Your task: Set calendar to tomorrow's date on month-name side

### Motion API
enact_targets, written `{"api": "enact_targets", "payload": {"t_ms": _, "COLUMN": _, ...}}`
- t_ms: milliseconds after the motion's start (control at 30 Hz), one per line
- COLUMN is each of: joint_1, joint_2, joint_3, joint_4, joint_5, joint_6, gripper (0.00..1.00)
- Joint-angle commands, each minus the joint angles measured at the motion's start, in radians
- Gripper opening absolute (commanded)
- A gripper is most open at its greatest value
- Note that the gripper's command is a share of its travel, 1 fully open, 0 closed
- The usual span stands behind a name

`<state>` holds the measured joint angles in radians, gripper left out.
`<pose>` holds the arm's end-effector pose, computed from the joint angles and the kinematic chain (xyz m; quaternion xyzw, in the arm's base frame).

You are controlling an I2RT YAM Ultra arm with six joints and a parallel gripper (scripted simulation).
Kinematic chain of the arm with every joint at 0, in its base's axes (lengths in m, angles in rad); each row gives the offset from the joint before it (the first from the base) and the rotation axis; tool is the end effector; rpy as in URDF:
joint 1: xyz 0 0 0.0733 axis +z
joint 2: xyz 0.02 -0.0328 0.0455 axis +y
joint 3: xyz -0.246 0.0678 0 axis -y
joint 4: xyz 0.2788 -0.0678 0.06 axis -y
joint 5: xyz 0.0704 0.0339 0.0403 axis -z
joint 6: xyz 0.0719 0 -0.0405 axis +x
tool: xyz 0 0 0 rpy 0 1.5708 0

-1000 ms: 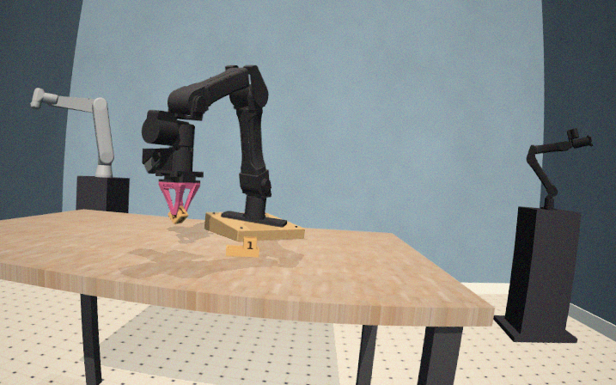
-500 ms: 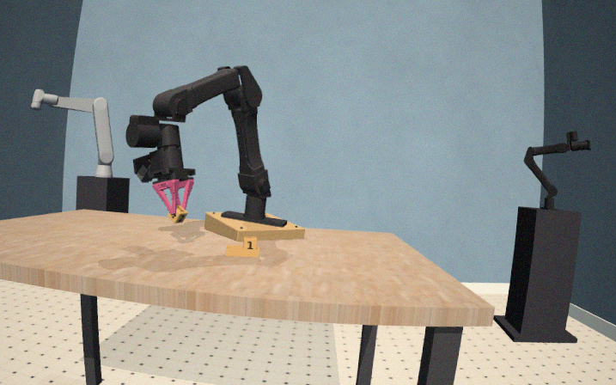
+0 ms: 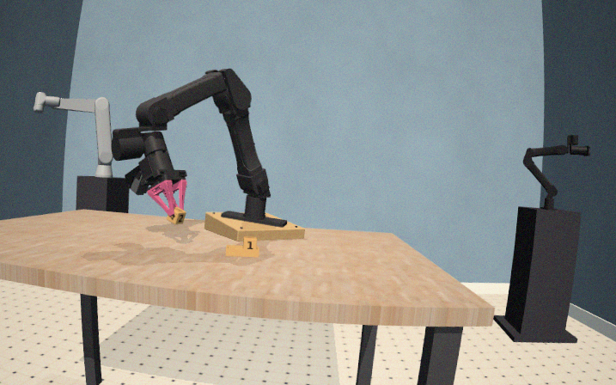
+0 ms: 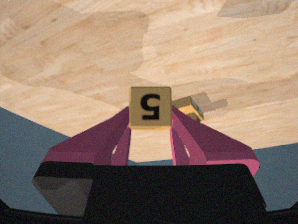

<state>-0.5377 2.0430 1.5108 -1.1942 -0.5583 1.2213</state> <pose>0.3482 -0.1620 0.1183 -0.7520 -0.5945 -0.2338 0.1625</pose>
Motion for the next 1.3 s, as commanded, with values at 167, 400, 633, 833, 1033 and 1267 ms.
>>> {"api": "enact_targets", "payload": {"t_ms": 167, "joint_1": -0.048, "joint_2": 0.075, "joint_3": 0.069, "joint_4": -0.098, "joint_5": -0.137, "joint_6": -0.123, "gripper": 0.26}}
{"api": "enact_targets", "payload": {"t_ms": 400, "joint_1": -0.092, "joint_2": 0.153, "joint_3": 0.113, "joint_4": -0.181, "joint_5": -0.242, "joint_6": -0.231, "gripper": 0.26}}
{"api": "enact_targets", "payload": {"t_ms": 633, "joint_1": -0.086, "joint_2": 0.126, "joint_3": 0.118, "joint_4": -0.190, "joint_5": -0.255, "joint_6": -0.244, "gripper": 0.26}}
{"api": "enact_targets", "payload": {"t_ms": 833, "joint_1": -0.086, "joint_2": 0.125, "joint_3": 0.108, "joint_4": -0.188, "joint_5": -0.255, "joint_6": -0.243, "gripper": 0.26}}
{"api": "enact_targets", "payload": {"t_ms": 1033, "joint_1": -0.086, "joint_2": 0.126, "joint_3": 0.106, "joint_4": -0.179, "joint_5": -0.255, "joint_6": -0.240, "gripper": 0.26}}
{"api": "enact_targets", "payload": {"t_ms": 1267, "joint_1": -0.083, "joint_2": 0.143, "joint_3": 0.073, "joint_4": -0.157, "joint_5": -0.255, "joint_6": -0.238, "gripper": 0.26}}
